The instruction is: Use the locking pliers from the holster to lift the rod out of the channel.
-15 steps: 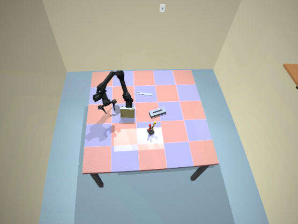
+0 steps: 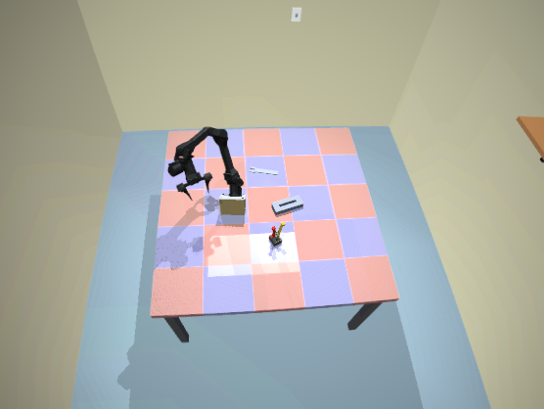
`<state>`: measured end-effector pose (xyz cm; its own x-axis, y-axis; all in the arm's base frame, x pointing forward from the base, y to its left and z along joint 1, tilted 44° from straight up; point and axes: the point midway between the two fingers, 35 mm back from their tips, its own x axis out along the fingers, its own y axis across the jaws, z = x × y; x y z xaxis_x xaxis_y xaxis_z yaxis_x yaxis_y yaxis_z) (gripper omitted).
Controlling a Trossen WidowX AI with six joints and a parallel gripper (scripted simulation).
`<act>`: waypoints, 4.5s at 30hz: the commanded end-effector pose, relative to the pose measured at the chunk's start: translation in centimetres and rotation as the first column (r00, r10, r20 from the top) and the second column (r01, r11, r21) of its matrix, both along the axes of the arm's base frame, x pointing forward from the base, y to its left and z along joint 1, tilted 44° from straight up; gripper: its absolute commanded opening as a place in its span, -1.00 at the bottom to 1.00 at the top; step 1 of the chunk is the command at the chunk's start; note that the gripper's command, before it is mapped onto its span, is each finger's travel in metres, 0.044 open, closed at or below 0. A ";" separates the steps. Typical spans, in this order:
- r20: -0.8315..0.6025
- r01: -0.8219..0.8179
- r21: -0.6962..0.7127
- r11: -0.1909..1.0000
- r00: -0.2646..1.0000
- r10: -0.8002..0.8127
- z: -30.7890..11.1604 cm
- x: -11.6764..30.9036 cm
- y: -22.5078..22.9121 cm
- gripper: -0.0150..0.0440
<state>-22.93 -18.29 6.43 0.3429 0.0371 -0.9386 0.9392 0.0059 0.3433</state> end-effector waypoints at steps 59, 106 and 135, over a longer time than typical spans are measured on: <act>0.032 0.071 -0.997 0.008 0.344 0.938 25.5 54.7 18.1 1.00; 0.065 -0.318 0.565 0.761 0.937 0.343 -3.8 42.6 4.4 1.00; 0.060 -0.317 0.559 0.766 0.937 0.344 -11.6 38.5 -3.3 1.00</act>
<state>15.13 -20.48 -4.26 0.1746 0.6581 -0.7324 0.9304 0.1332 0.3415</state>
